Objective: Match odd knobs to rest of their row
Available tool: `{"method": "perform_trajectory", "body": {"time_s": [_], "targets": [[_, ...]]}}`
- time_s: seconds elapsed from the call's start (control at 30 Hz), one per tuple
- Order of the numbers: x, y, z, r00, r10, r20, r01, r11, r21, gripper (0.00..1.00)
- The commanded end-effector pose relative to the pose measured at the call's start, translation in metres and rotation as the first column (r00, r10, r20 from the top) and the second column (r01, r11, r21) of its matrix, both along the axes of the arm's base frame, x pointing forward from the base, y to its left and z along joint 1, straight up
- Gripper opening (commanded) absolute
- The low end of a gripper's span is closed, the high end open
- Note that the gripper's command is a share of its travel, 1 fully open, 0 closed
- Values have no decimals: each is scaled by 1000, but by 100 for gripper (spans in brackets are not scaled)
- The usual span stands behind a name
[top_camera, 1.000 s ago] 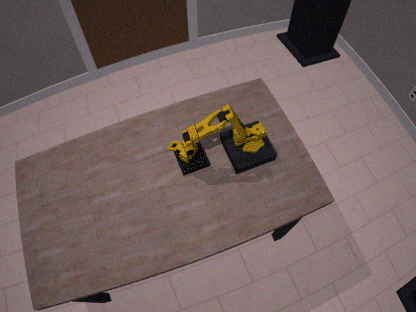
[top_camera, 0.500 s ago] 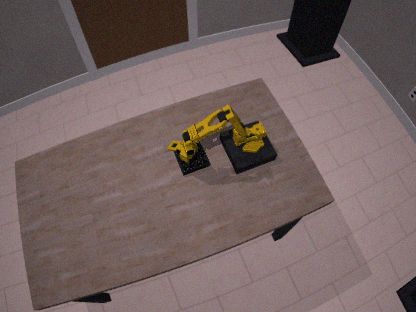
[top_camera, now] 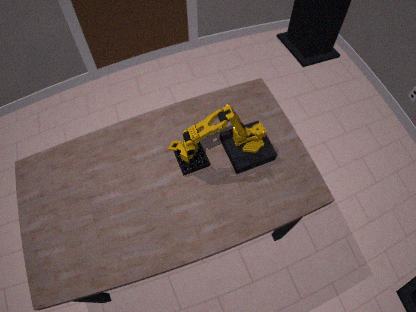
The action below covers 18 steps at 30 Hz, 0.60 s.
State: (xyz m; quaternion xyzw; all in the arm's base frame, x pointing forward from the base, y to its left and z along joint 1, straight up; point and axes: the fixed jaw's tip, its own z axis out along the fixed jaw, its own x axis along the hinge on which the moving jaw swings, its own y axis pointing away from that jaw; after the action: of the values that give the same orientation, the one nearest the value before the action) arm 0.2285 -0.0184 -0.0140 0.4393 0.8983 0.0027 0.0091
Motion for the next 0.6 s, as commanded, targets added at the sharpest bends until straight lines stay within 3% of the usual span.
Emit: {"method": "perform_trajectory", "body": {"time_s": [0.0,0.57], "targets": [[-5,1,-3,1000,3,-18,-3,1000,3,9],[-5,1,-3,1000,3,-18,-3,1000,3,3]]}}
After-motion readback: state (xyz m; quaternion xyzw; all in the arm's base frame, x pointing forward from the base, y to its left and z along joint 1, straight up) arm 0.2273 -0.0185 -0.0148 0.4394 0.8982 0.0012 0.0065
